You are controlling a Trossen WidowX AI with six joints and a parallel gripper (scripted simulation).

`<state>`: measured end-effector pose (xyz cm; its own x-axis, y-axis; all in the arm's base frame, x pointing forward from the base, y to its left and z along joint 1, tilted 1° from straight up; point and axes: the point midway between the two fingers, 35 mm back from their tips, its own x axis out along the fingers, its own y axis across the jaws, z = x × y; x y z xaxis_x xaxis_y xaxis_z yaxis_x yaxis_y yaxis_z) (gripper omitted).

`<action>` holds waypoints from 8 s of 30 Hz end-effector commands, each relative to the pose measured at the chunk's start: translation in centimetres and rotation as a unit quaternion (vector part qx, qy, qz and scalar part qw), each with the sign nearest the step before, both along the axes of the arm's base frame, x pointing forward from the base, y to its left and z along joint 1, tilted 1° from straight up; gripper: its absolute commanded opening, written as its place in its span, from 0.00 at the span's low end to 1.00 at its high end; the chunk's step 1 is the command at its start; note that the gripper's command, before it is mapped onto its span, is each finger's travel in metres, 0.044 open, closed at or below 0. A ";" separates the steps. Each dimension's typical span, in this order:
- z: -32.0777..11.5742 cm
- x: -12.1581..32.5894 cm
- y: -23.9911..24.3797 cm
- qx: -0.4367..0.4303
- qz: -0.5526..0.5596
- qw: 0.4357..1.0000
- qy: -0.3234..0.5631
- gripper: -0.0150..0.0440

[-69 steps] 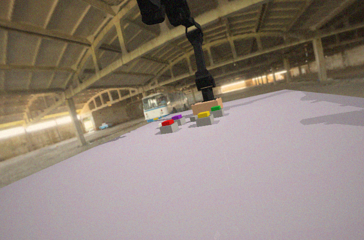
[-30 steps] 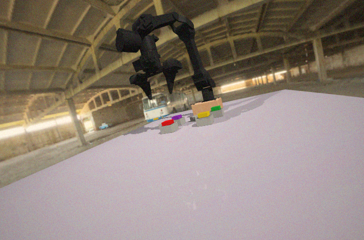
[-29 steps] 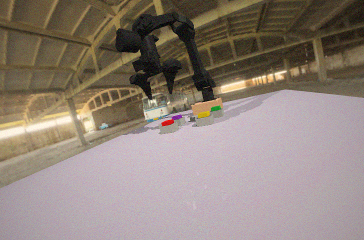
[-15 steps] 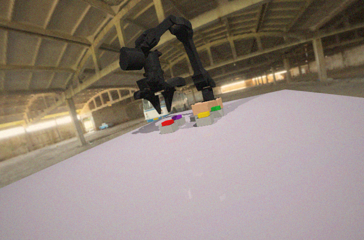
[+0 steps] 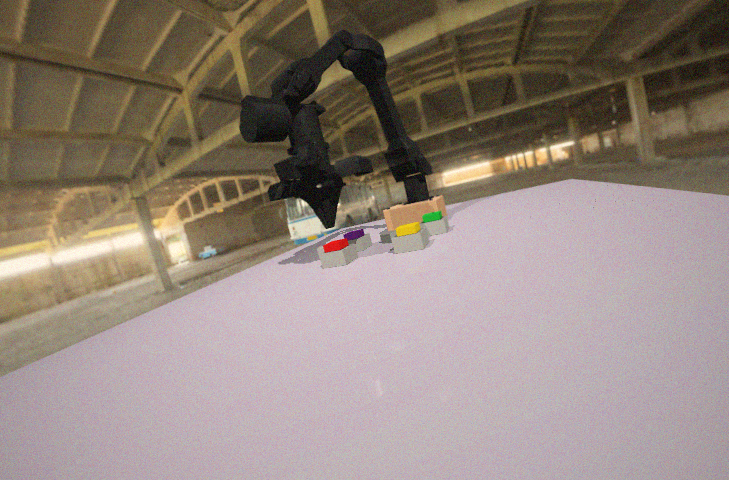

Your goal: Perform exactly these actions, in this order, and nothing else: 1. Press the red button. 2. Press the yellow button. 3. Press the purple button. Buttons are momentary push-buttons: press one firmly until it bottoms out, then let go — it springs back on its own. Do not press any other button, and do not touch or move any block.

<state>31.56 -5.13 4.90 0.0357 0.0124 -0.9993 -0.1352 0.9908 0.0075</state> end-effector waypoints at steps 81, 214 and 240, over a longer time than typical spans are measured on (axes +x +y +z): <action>2.3 -4.1 12.5 0.008 -0.001 1.000 0.003 0.29; -3.9 -9.3 -2.2 0.001 -0.001 1.000 0.006 0.29; 0.1 -8.2 -0.7 0.002 0.000 1.000 0.000 0.42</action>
<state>22.32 -7.01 4.18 0.0210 0.0172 -0.9996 -0.1269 0.9918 0.0144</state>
